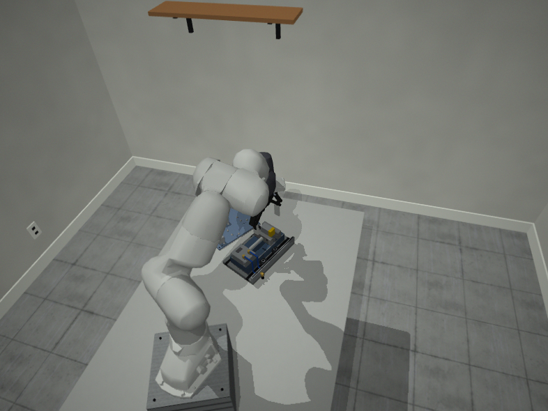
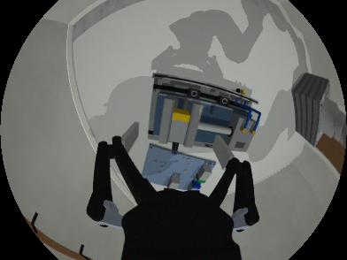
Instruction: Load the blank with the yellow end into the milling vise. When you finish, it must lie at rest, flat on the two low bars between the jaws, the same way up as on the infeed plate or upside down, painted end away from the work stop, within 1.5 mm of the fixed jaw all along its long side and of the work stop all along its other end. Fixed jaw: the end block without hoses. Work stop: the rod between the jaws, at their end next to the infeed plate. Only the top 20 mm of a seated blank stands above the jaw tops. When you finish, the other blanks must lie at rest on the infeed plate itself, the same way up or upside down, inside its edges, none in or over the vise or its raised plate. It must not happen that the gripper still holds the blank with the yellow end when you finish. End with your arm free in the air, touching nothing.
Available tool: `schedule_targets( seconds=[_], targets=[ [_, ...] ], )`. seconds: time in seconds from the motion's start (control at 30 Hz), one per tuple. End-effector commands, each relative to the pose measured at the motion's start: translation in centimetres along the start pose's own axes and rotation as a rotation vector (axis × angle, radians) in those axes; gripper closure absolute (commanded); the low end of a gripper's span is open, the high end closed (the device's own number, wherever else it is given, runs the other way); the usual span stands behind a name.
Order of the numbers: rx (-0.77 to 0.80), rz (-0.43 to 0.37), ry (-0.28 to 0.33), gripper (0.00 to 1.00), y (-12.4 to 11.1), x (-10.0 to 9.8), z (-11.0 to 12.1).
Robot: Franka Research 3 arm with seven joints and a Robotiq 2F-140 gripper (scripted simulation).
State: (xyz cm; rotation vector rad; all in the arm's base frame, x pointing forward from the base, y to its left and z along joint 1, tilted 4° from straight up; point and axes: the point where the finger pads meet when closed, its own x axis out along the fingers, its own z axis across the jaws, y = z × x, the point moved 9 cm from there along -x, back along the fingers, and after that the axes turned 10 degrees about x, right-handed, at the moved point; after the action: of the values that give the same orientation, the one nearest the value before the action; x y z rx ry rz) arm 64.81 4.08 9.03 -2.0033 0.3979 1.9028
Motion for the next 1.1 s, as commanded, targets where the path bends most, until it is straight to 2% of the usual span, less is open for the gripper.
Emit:
schedule_targets(
  seconds=[0.0, 1.07],
  targets=[
    [0.0, 0.001, -0.002, 0.0, 0.1, -0.08, 0.04],
    [0.0, 0.001, -0.002, 0.0, 0.1, -0.49, 0.0]
  ],
)
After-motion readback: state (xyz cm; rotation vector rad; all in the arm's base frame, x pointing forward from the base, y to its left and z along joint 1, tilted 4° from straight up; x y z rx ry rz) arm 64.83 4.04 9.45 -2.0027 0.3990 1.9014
